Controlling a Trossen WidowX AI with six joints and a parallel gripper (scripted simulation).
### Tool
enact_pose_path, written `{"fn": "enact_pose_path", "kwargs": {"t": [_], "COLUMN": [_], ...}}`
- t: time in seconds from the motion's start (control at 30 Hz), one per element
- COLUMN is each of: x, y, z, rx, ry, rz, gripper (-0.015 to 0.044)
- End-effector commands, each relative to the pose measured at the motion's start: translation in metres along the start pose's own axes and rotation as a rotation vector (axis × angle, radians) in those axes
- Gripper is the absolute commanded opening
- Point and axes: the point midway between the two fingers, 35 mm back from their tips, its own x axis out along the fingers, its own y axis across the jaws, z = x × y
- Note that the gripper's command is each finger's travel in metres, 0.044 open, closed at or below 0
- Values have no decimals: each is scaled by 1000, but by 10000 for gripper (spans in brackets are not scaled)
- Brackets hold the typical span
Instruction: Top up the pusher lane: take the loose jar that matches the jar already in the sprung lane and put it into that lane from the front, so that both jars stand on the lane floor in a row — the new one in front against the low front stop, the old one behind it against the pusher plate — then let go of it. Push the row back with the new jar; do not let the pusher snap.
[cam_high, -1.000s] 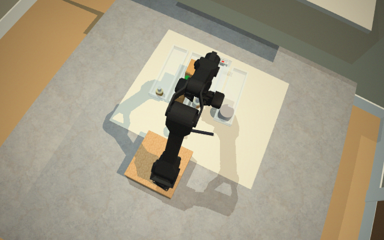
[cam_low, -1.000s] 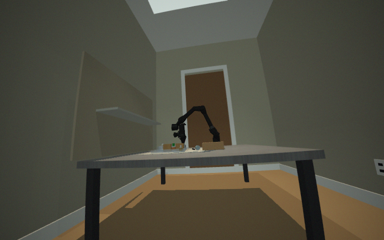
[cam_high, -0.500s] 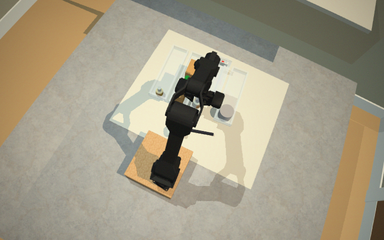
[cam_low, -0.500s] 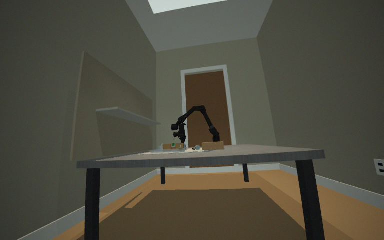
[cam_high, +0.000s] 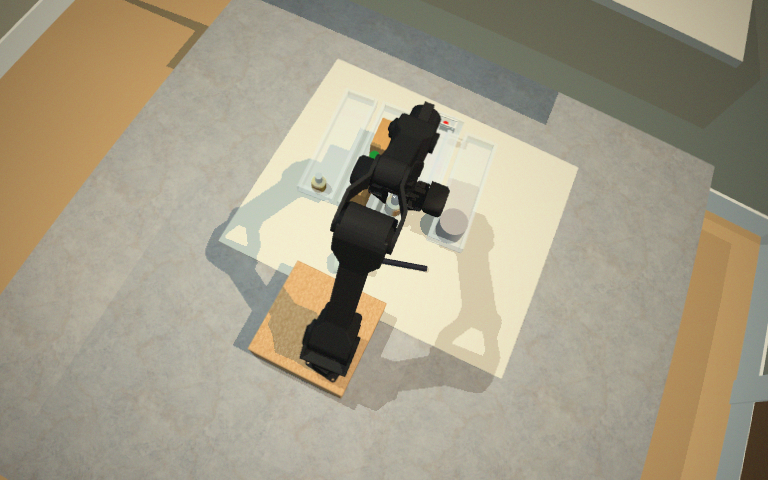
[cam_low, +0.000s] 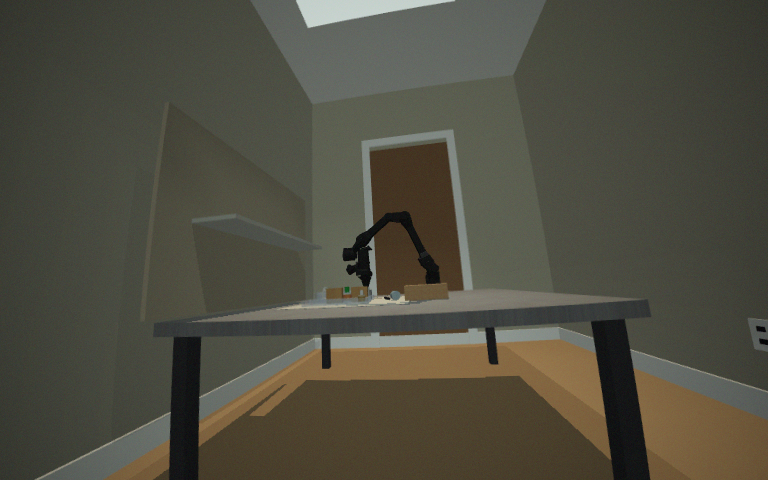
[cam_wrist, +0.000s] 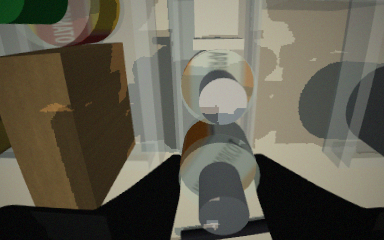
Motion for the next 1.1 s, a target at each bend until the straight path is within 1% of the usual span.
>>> {"fn": "enact_pose_path", "kwargs": {"t": [0.0,1.07], "x": [-3,2], "y": [0,0], "z": [8,10], "rx": [-2,-2], "ry": [-29,-29], "rz": [-3,-3], "gripper": [0,0]}}
